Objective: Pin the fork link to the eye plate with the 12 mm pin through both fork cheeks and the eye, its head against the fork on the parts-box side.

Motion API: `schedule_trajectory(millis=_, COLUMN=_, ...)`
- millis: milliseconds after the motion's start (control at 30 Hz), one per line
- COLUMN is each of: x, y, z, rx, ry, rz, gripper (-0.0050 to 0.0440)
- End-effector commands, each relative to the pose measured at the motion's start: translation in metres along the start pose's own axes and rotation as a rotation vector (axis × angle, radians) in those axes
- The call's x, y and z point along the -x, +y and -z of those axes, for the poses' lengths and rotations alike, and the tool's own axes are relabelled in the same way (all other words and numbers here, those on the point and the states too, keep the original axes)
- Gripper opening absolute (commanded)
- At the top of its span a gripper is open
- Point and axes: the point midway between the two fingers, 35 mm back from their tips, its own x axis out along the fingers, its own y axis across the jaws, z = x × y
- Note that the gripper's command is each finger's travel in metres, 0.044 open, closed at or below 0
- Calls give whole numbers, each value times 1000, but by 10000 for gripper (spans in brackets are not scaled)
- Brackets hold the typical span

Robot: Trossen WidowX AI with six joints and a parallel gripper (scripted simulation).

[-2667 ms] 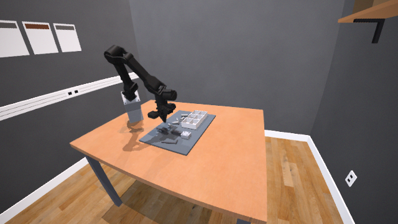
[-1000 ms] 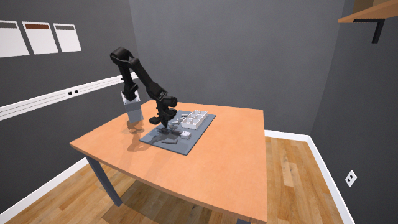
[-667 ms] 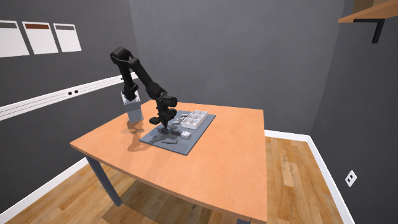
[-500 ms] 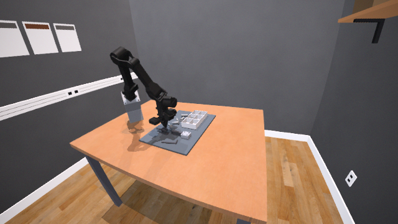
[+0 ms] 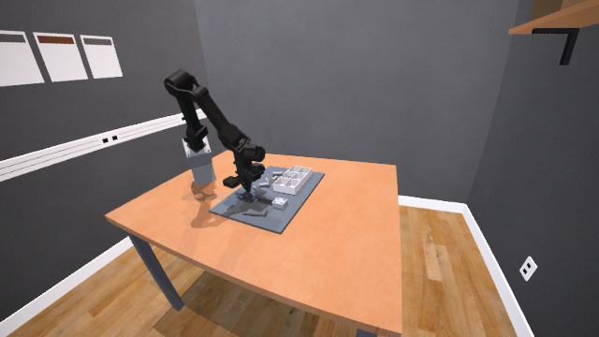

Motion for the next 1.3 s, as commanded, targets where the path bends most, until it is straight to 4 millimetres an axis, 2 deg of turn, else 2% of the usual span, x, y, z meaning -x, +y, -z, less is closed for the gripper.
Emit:
schedule_trajectory(millis=0, x=5, y=-6, z=-2, rx=-5, ry=-12, rz=5, gripper=-50)
schedule_trajectory(millis=1267, x=8, y=-15, z=-2, rx=-3, ry=-10, rz=7, gripper=-50)
